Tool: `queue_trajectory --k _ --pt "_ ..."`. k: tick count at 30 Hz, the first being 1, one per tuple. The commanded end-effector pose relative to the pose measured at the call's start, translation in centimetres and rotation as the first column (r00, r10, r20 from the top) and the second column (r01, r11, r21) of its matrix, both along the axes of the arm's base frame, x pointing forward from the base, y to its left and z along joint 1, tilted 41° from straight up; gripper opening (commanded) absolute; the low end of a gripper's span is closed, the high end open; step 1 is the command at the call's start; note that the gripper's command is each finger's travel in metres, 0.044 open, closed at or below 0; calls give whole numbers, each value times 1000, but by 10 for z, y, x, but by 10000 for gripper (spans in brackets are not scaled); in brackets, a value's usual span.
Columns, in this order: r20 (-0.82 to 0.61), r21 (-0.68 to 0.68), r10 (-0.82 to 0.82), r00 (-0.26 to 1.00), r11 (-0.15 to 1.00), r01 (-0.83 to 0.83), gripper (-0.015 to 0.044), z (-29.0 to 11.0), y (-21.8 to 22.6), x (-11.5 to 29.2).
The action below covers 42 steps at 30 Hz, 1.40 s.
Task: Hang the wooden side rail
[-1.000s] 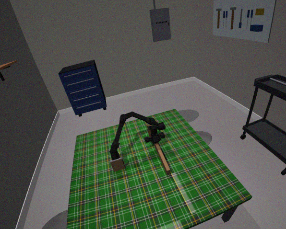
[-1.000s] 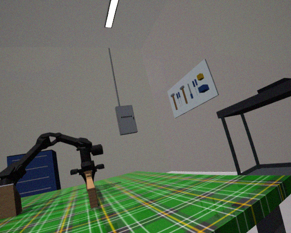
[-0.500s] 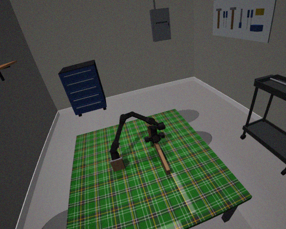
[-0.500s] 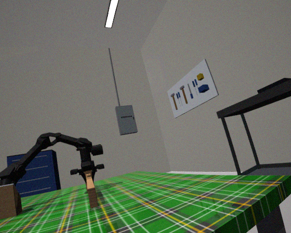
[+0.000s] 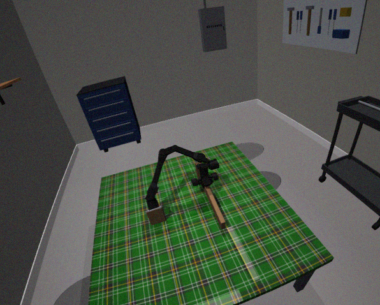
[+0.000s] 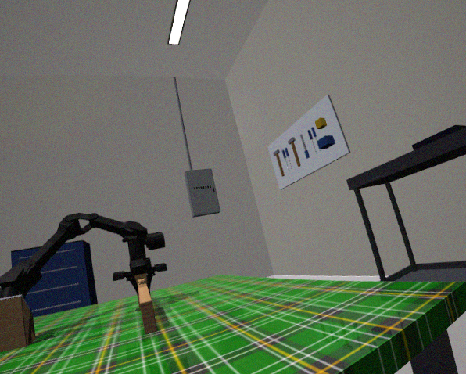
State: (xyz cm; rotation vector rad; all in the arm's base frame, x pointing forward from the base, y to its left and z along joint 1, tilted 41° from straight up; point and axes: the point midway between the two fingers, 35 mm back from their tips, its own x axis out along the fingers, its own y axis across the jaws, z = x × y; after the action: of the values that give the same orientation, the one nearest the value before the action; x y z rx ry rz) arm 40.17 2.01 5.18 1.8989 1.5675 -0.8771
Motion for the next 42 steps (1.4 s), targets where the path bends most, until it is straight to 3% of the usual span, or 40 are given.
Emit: queue_trajectory --k 1,42 --pt "4 0 -7 1000 1000 7 0 3 -1 0" --pt "4 0 -7 1000 1000 7 0 4 3 1"
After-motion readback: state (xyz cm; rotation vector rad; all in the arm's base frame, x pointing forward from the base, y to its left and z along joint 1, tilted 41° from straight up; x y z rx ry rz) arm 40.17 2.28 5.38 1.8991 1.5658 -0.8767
